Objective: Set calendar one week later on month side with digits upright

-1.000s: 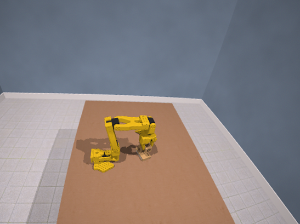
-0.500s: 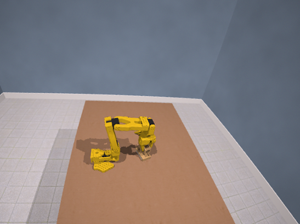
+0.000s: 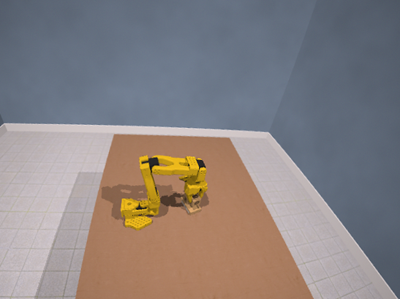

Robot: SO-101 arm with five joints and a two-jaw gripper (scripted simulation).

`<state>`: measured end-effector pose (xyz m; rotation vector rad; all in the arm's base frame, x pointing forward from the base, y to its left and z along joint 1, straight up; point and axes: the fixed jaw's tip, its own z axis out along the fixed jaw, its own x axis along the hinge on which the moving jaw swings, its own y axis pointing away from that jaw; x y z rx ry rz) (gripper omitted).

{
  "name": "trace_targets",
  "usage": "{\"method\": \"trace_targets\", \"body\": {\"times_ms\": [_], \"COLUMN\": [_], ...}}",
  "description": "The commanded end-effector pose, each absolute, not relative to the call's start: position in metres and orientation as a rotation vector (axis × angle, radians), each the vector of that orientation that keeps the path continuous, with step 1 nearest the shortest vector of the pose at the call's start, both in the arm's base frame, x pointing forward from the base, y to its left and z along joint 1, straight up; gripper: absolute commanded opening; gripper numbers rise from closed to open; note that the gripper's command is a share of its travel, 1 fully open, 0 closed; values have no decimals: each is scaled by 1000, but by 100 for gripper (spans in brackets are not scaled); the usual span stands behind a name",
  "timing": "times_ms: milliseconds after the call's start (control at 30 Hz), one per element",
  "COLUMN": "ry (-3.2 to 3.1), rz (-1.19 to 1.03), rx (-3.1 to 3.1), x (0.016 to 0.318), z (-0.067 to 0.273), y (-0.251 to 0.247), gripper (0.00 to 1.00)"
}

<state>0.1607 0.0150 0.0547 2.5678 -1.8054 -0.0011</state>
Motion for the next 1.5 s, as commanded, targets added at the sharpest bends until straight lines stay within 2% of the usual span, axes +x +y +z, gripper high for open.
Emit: {"method": "trace_targets", "body": {"times_ms": [0,1467], "ry": [-1809,-1812], "rz": [39,39], "rx": [2594,2592], "x": [165,164], "z": [56,42], "y": [15,14], "gripper": [0,0]}}
